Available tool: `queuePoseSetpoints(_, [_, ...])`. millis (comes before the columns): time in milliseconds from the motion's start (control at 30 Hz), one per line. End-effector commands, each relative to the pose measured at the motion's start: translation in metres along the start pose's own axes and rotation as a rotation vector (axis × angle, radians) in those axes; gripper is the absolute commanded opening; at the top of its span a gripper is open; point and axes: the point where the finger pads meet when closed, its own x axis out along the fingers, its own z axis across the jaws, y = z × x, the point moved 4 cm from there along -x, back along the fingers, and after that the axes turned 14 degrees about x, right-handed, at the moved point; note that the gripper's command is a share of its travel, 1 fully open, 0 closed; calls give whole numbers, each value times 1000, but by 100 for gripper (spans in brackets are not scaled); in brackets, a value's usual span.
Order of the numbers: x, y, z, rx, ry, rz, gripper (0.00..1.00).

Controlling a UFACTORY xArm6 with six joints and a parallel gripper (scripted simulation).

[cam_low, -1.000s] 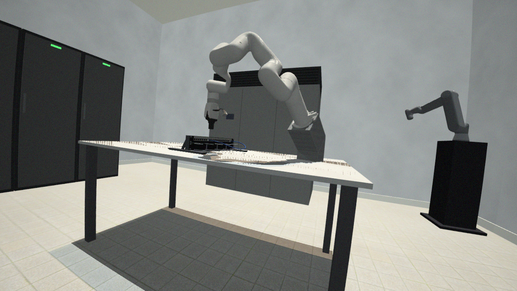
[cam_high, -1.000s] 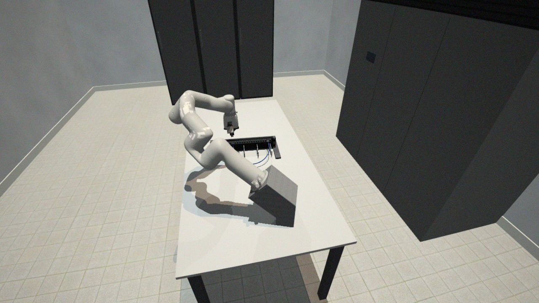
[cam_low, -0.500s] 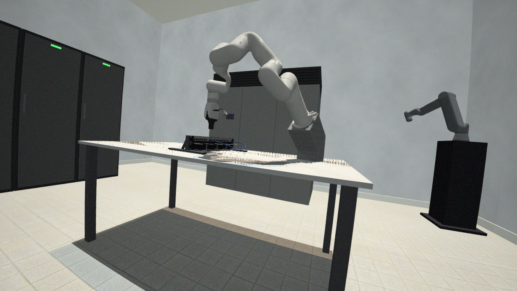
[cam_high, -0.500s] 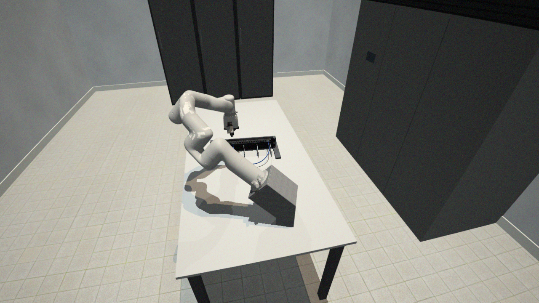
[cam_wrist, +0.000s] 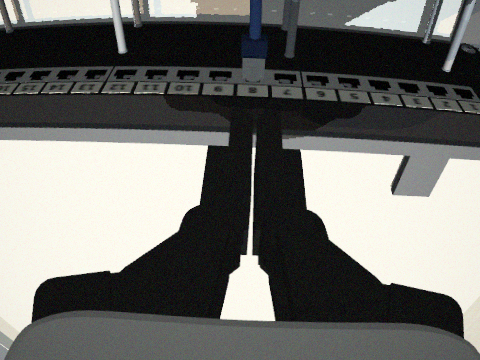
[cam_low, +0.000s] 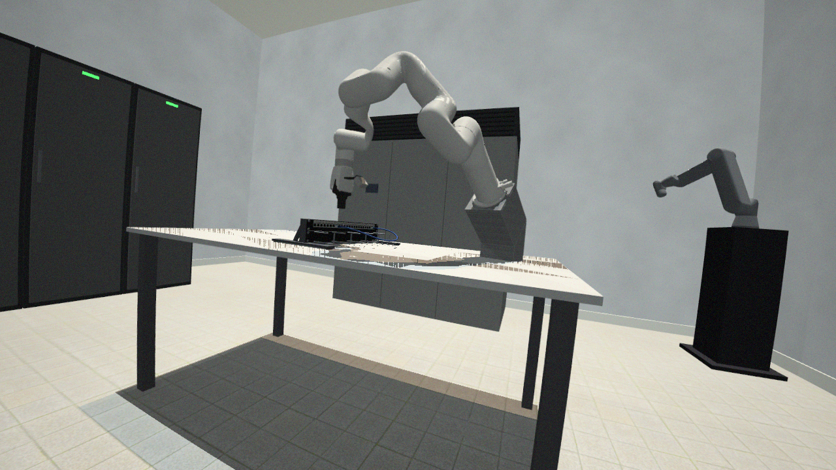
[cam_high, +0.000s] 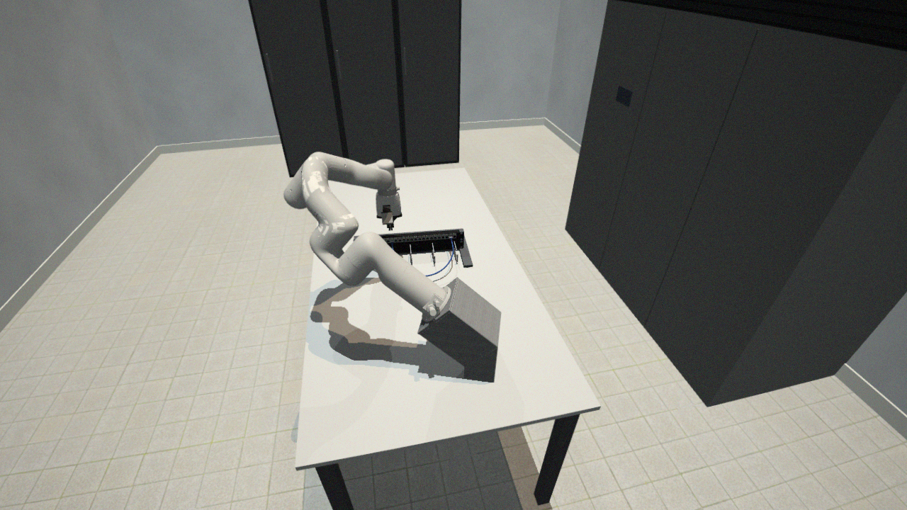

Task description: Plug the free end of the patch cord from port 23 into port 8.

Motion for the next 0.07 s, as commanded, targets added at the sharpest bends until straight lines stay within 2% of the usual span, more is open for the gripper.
queuePoseSetpoints(0, [-2,-1,0,-1,0,-3,0])
queuePoseSetpoints(33, [-2,-1,0,-1,0,-3,0])
